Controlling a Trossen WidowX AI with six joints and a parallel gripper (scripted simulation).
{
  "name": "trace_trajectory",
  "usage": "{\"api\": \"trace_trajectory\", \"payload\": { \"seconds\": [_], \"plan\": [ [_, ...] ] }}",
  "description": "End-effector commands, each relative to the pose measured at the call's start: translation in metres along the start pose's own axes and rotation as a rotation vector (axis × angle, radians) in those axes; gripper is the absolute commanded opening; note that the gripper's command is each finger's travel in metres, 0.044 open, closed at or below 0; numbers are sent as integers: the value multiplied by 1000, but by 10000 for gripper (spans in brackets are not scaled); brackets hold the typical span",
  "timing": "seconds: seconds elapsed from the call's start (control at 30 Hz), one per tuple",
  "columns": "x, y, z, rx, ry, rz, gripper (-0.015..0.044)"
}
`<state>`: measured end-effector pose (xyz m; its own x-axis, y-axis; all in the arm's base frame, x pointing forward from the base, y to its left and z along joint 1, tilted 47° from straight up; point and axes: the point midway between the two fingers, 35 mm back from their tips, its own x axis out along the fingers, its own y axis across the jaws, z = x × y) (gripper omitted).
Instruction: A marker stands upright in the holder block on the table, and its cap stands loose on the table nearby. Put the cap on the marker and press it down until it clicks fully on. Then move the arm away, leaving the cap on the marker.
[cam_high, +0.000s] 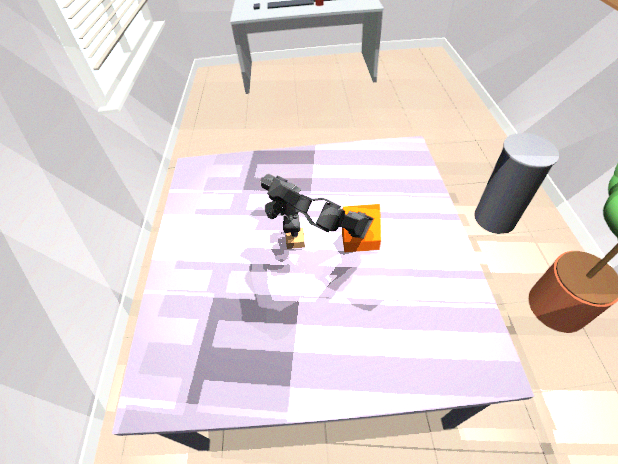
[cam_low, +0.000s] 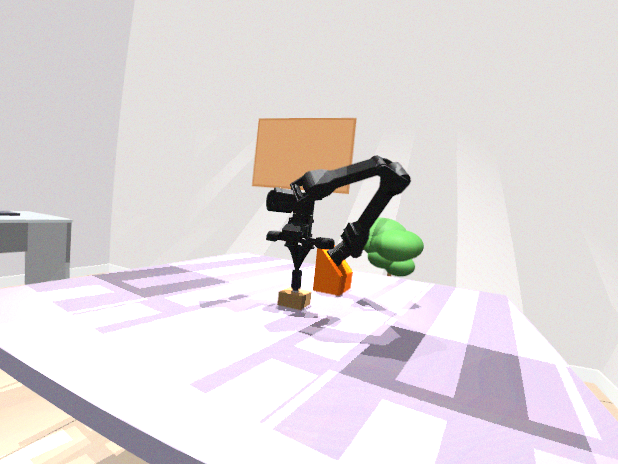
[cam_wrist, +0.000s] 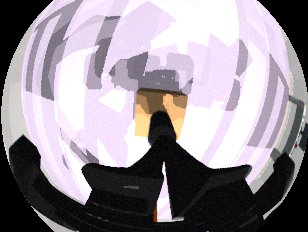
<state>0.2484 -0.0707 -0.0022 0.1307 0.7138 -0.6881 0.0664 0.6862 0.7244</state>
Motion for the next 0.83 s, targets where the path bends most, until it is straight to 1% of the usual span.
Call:
{"api": "trace_trajectory", "payload": {
  "seconds": [0.0,0.17,0.23,0.33,0.8],
  "plan": [
    [-10,-1,2,-3,-1,-3,0],
    [-80,-2,2,0,0,-5,0],
    [-90,-1,1,0,1,-3,0],
    [-90,-1,1,0,1,-3,0],
    [-90,-1,1,0,1,-3,368]
  ]
}}
